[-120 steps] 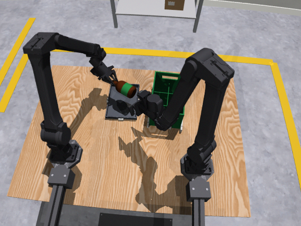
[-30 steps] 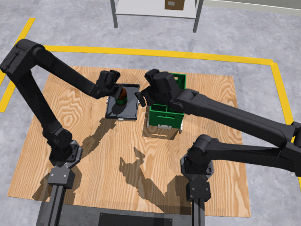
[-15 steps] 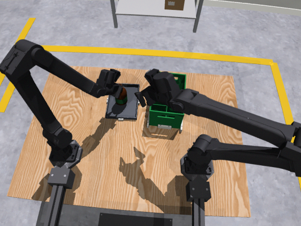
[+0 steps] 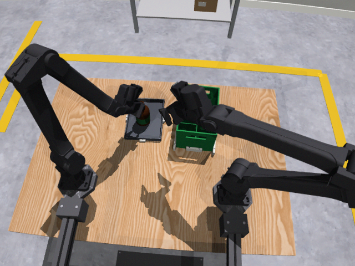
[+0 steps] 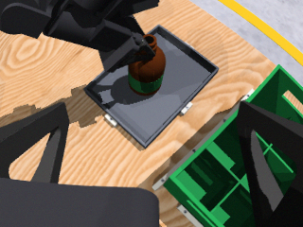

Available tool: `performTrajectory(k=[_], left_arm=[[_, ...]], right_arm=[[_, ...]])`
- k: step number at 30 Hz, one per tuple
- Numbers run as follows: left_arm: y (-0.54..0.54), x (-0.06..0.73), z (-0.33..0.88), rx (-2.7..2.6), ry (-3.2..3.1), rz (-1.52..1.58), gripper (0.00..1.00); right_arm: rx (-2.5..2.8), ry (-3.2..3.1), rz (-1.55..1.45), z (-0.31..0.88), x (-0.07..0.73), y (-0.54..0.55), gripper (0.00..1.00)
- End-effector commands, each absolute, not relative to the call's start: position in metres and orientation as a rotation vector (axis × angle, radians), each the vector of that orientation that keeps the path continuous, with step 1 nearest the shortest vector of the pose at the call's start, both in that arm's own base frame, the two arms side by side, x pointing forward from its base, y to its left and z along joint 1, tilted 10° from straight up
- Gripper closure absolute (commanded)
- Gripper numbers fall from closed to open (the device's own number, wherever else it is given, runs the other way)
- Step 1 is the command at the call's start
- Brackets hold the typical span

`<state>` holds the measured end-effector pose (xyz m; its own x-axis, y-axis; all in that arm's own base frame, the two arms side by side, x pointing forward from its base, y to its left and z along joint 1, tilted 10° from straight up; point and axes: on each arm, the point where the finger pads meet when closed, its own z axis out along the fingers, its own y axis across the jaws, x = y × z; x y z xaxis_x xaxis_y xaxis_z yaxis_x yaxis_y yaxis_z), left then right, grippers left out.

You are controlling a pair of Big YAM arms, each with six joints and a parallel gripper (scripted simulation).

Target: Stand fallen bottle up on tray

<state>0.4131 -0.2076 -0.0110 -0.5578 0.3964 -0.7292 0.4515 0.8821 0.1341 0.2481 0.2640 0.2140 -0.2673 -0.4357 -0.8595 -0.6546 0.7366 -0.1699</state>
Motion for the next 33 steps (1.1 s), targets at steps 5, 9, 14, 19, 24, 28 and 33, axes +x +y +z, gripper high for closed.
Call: performTrajectory(k=[5,9,14,19,24,28,33], left_arm=[[-0.218,0.442,0.005,0.586,2.155,-0.099,0.76],[-0.217,0.434,0.011,0.585,2.145,-0.105,0.76],[-0.216,0.428,0.002,0.586,2.158,-0.106,0.76],[-0.206,0.415,-0.016,0.588,2.183,-0.097,0.76],[-0.211,0.424,-0.004,0.577,2.153,-0.105,0.76],[-0.213,0.43,-0.004,0.578,2.16,-0.104,0.76],[-0.213,0.431,-0.006,0.59,2.164,-0.097,0.76]], right_arm=[[-0.809,1.871,0.293,0.243,0.254,0.274,0.0],[-0.809,1.871,0.293,0.243,0.254,0.274,0.0],[-0.809,1.871,0.293,0.243,0.254,0.274,0.0],[-0.809,1.871,0.293,0.243,0.254,0.274,0.0],[-0.809,1.871,0.293,0.243,0.254,0.274,0.0],[-0.809,1.871,0.293,0.243,0.254,0.274,0.0],[-0.809,1.871,0.293,0.243,0.254,0.274,0.0]])
